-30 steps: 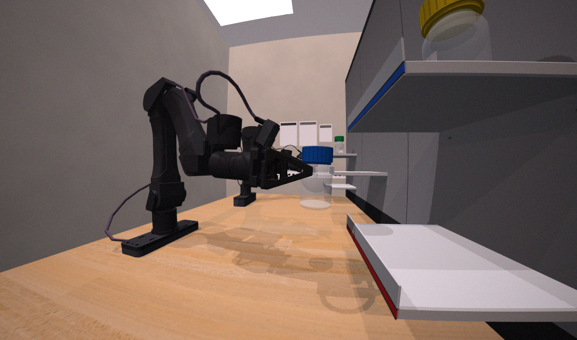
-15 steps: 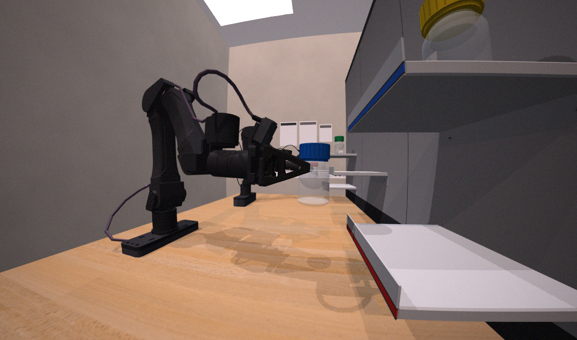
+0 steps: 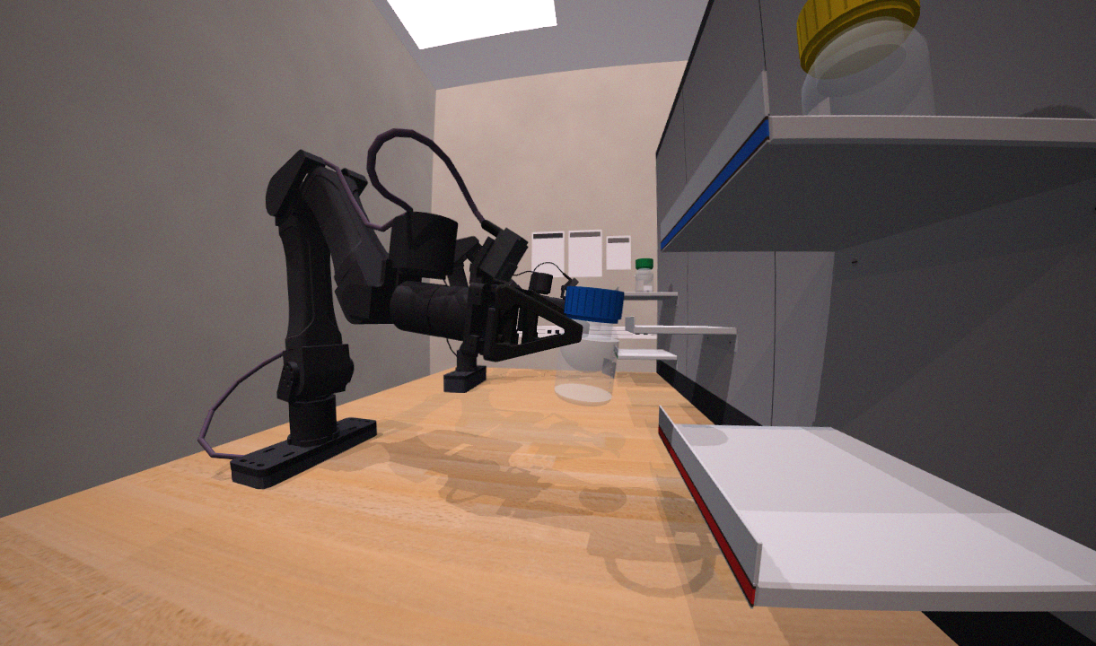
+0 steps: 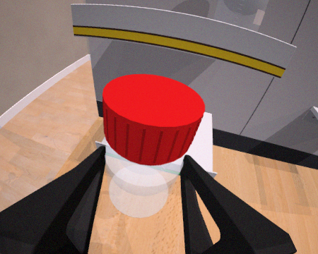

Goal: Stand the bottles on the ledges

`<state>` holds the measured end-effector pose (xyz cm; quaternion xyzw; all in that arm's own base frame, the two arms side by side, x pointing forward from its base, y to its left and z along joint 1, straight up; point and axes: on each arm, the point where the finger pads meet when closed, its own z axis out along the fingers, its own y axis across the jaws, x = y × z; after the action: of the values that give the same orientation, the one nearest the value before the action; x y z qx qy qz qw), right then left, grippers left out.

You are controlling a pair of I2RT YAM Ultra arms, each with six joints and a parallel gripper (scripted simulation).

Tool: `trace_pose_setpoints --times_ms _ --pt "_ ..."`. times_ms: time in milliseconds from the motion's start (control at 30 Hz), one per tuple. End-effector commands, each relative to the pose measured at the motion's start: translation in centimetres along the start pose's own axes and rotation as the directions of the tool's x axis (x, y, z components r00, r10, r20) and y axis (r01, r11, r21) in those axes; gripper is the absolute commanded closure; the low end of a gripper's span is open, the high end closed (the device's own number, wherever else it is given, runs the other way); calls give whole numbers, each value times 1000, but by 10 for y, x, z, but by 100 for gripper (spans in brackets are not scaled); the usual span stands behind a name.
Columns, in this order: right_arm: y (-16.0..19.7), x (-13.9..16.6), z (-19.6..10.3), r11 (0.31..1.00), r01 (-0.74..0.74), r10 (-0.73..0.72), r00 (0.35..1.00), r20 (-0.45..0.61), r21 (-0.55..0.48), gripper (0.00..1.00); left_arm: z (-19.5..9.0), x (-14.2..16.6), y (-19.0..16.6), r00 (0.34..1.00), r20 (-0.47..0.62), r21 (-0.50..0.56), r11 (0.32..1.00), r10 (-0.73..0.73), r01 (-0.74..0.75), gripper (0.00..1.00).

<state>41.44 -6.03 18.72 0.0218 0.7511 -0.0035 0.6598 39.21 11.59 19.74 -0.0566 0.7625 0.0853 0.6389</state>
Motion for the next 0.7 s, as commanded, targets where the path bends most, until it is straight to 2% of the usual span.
trace_pose_setpoints --times_ms 0,33,100,167,233,267,333,367,600,667 --pt "0 -40 -2 1000 -3 3 1000 10 -5 51 -13 -50 5 998 24 -125 990 66 -62 50" --pt "0 -50 -3 1000 -3 3 1000 10 -5 51 -19 -60 2 997 31 -140 988 76 -71 50" --pt "0 -50 -3 1000 -3 3 1000 10 -5 51 -19 -60 2 997 31 -140 988 76 -71 50" --pt "1 -75 -7 1000 -1 1 1000 17 -4 51 -30 -89 -10 993 88 -154 986 83 -69 50" --pt "2 -102 -11 1000 2 -2 1000 31 -4 51 -34 -113 -31 991 130 -132 991 30 -13 50" --pt "2 -116 -13 1000 4 -3 999 38 -4 51 -39 -125 -44 989 148 -115 993 18 -1 50" --pt "3 -137 -16 1000 6 -6 999 51 -4 51 -44 -133 -86 989 149 22 1000 -5 1 50" --pt "3 -145 -17 1000 7 -7 998 56 -4 51 -48 -142 -98 984 175 48 999 -32 24 50" --pt "3 -203 -14 1000 17 -20 993 119 20 51 -32 -142 -176 988 107 78 991 -116 108 50" --pt "3 -203 -14 1000 17 -20 993 119 20 51 -32 -142 -176 988 107 78 991 -116 108 50"
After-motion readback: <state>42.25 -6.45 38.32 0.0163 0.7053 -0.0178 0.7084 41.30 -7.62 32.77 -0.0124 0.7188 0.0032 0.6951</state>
